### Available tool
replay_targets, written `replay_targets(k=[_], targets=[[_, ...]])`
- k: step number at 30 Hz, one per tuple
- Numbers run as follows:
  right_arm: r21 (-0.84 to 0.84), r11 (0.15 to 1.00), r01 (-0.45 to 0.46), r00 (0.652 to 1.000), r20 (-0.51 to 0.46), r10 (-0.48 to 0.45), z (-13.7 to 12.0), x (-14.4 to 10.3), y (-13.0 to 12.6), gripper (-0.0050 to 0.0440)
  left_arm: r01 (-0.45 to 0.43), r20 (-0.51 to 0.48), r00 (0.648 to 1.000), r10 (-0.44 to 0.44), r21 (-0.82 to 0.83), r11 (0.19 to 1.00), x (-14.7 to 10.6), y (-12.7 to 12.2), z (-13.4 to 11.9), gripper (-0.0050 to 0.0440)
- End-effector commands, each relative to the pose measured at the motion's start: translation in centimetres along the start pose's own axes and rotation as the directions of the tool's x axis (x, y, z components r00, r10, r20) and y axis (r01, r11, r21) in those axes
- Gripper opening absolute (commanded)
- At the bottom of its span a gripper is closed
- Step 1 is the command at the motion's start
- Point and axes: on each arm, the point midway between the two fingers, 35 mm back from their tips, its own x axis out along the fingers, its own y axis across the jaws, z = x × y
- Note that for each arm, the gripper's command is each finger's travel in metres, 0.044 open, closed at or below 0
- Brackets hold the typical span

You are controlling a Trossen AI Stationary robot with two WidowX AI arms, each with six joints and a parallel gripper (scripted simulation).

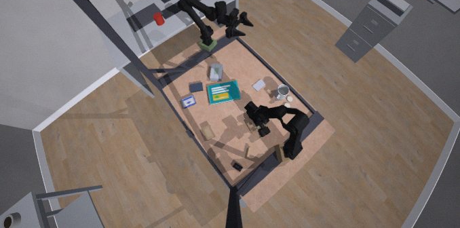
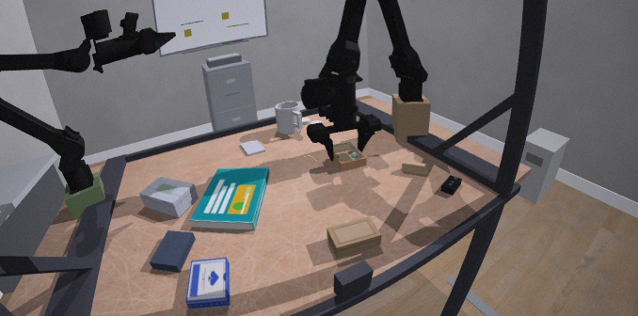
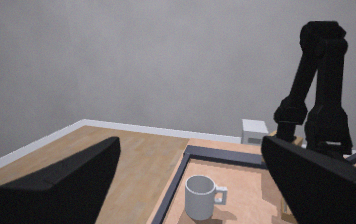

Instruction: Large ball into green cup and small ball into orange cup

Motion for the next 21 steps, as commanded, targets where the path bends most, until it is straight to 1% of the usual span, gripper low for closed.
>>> replay_targets(k=[1,5,17,18,21], targets=[[0.003,0.999,-0.036,0.999,-0.006,0.036,-0.25,-0.72,0.99,0.0394,0.0,0.02,1.0,0.0,0.0,1.0,-0.12,0.0,0.84,0.04],[0.001,1.0,-0.026,1.0,-0.003,0.027,-0.18,-0.53,0.7,0.0394,0.0,0.02,1.0,0.0,0.0,1.0,-0.12,0.0,0.84,0.04],[0.003,0.999,-0.034,0.999,-0.005,0.034,-0.23,-0.68,0.91,0.0394,0.0,0.02,1.0,0.0,0.0,1.0,-0.12,0.0,0.84,0.04],[0.003,0.999,-0.034,0.999,-0.005,0.034,-0.23,-1.24,0.94,0.0394,0.0,0.02,1.0,0.0,0.0,1.0,-0.12,0.0,0.84,0.04],[0.003,0.999,-0.034,0.999,-0.005,0.034,-0.24,-1.0,0.94,0.0394,0.0,0.02,1.0,0.0,0.0,1.0,-0.12,0.0,0.84,0.04]])
